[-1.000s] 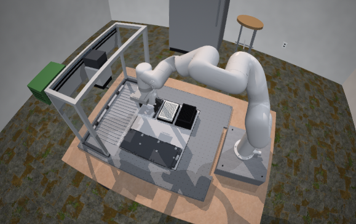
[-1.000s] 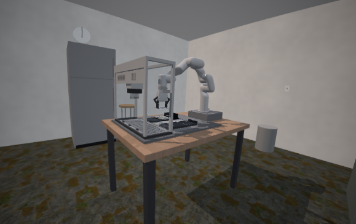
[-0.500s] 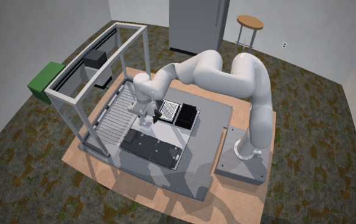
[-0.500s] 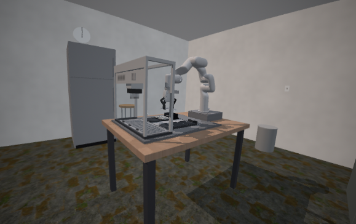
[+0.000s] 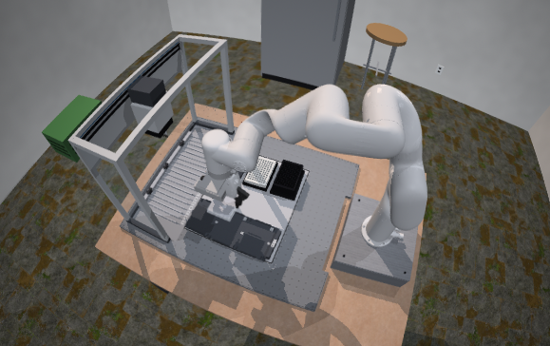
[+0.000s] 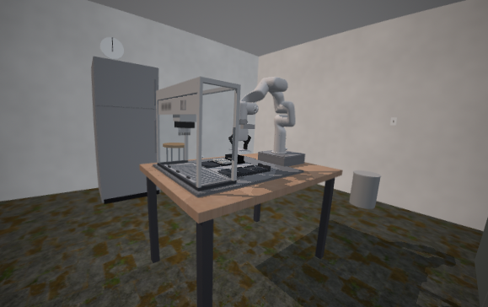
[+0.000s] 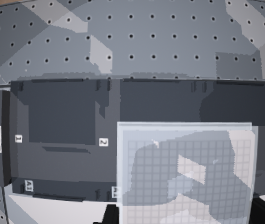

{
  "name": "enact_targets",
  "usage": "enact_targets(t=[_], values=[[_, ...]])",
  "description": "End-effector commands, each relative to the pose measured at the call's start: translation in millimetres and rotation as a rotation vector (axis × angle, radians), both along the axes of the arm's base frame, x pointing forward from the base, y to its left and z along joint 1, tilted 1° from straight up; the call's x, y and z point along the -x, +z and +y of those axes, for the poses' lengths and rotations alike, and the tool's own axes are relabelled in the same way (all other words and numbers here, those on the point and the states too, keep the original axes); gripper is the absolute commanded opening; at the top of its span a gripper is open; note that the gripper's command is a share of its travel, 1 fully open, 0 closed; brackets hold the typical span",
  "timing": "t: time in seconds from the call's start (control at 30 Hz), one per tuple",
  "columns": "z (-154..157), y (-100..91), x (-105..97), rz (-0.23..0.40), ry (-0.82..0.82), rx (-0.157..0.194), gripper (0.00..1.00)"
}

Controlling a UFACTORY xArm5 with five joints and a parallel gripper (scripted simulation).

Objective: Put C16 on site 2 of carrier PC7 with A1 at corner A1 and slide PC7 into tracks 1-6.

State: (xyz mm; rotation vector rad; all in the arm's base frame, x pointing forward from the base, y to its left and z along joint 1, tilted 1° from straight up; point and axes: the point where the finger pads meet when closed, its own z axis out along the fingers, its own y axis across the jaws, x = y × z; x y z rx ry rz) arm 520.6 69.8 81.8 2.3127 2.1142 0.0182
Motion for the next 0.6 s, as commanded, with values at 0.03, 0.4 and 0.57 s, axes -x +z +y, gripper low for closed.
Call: enact_targets(t=[0.03,0.4,0.57], values=[[17,1.7,4,-0.005,-0.001,-0.001,0.00],[41,1.3,11,-0.004,-0.001,-0.002,0.00],[41,1.3,11,-0.004,-0.001,-0.002,0.00]])
